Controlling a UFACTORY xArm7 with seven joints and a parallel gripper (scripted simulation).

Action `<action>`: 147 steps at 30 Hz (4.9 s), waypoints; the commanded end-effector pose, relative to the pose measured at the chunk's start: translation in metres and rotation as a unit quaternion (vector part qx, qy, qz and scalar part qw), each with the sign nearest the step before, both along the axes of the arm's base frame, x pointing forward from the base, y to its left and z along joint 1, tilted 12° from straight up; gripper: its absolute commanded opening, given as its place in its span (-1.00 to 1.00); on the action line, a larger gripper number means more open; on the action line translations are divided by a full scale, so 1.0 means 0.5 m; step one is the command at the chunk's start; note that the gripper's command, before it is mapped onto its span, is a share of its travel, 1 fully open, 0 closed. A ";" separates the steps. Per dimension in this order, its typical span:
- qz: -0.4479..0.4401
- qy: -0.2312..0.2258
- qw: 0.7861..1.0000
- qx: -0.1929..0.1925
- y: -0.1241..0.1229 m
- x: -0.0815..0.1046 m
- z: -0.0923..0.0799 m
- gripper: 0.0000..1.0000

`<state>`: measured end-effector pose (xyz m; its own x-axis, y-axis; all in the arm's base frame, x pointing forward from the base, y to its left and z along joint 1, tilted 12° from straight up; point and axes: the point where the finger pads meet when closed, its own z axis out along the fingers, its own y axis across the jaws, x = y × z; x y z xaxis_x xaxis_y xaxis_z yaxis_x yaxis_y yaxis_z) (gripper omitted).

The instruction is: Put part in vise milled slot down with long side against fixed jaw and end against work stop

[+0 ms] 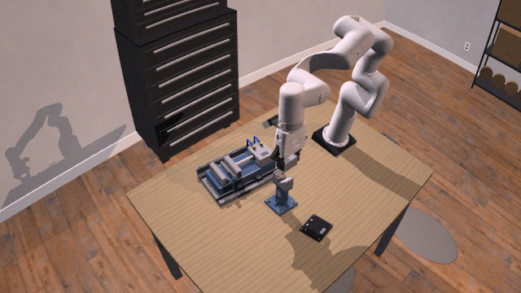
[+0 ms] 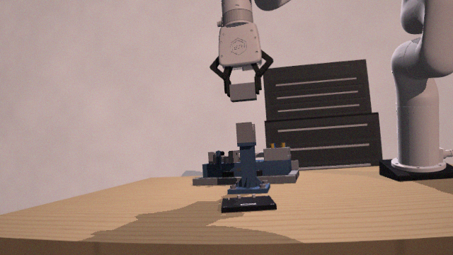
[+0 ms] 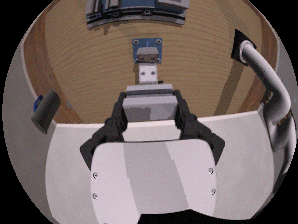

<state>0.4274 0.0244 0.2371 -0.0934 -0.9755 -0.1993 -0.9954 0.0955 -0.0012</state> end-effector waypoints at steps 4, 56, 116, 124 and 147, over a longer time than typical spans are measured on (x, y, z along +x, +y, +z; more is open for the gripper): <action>-0.008 -0.001 1.000 0.001 -0.023 -0.002 -0.001 -1.00; -0.012 -0.001 1.000 0.015 -0.036 -0.003 -0.003 -1.00; -0.011 -0.027 0.968 0.249 -0.045 -0.003 -0.007 -1.00; -0.011 -0.031 0.955 0.293 -0.047 -0.003 -0.008 -1.00; -0.010 -0.039 0.930 0.366 -0.049 -0.003 -0.011 -1.00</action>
